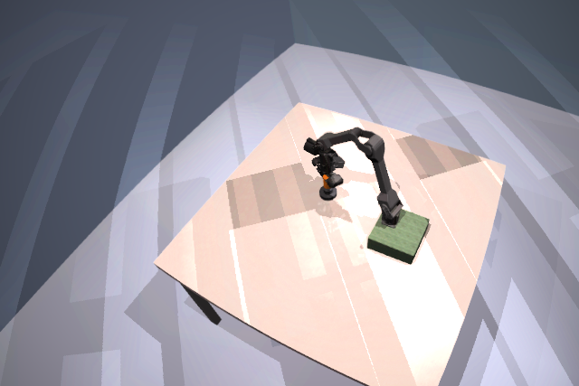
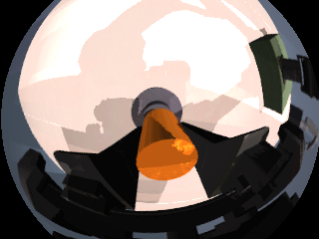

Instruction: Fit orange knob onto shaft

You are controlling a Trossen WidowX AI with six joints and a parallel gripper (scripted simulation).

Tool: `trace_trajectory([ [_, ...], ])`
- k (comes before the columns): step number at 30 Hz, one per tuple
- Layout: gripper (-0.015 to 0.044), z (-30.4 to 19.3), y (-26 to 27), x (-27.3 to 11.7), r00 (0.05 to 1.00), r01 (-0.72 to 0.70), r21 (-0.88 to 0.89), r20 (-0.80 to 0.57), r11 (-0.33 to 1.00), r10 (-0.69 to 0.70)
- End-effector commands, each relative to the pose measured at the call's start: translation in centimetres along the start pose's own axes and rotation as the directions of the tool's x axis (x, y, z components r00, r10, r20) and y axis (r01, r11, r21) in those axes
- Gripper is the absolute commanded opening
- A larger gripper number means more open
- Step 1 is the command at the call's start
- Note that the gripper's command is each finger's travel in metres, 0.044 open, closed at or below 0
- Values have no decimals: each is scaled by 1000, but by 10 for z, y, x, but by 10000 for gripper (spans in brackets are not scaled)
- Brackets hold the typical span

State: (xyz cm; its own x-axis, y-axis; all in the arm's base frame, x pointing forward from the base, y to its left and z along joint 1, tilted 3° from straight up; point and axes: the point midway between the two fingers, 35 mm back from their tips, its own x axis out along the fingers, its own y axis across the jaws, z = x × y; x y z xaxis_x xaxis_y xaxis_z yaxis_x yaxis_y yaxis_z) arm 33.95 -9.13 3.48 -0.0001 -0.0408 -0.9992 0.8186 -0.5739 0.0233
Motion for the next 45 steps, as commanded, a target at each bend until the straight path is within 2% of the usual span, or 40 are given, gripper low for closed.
trace_trajectory([
  [1, 0, 0, 1, -4, 1000, -1, 3, 1, 1000, 1],
  [6, 0, 0, 1, -6, 1000, -1, 55, 1, 998, 1],
  [35, 0, -1, 5, -1, 1000, -1, 55, 1, 998, 1],
  [45, 0, 1, 0, -5, 1000, -1, 108, 1, 994, 1],
])
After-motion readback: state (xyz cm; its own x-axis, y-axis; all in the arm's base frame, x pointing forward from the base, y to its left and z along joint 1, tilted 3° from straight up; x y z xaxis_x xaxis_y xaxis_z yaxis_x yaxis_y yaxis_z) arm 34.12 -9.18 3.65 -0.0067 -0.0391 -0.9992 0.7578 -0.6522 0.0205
